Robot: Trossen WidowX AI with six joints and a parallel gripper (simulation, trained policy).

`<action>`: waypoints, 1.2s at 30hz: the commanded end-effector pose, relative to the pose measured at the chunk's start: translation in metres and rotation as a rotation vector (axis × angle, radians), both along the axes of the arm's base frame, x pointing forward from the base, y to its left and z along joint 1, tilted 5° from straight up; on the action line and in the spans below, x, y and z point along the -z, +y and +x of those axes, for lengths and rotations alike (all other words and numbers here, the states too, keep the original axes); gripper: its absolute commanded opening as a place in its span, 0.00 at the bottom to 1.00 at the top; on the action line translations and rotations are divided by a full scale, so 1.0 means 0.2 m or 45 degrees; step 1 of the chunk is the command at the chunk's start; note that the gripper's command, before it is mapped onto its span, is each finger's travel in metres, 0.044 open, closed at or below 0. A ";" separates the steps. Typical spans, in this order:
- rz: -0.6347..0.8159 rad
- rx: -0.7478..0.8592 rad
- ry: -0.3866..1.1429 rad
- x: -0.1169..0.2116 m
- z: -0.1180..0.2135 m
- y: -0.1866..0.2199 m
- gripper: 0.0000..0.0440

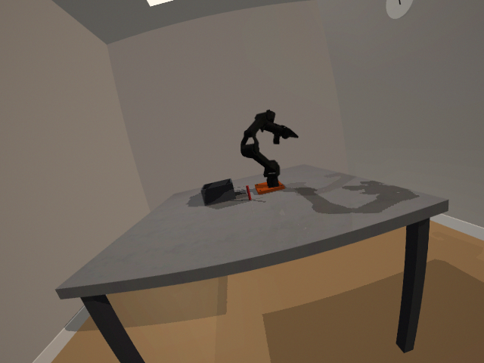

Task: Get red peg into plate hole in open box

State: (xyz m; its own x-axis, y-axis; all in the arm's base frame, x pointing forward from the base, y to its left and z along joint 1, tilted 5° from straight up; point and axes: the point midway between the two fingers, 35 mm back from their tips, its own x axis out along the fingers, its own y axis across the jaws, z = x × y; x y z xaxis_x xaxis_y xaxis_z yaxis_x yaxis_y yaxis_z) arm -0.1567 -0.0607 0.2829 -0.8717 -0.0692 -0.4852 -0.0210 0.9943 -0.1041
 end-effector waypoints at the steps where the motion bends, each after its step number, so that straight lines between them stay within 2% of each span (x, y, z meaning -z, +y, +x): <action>1: -0.024 -0.005 -0.005 0.00 0.00 -0.01 0.96; 3: -0.082 -0.022 -0.027 0.02 0.02 -0.05 1.00; 17: -0.574 -0.037 -0.358 0.22 0.26 -0.36 1.00; 27: -0.835 0.028 -0.674 0.35 0.55 -0.50 1.00; 36: -0.962 0.118 -0.964 0.44 0.86 -0.52 1.00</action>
State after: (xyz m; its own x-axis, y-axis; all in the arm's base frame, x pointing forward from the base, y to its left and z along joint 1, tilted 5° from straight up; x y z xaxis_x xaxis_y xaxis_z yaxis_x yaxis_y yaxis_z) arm 0.0011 -0.1664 0.1987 -0.4163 -0.5222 -0.7443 0.3381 0.6710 -0.6599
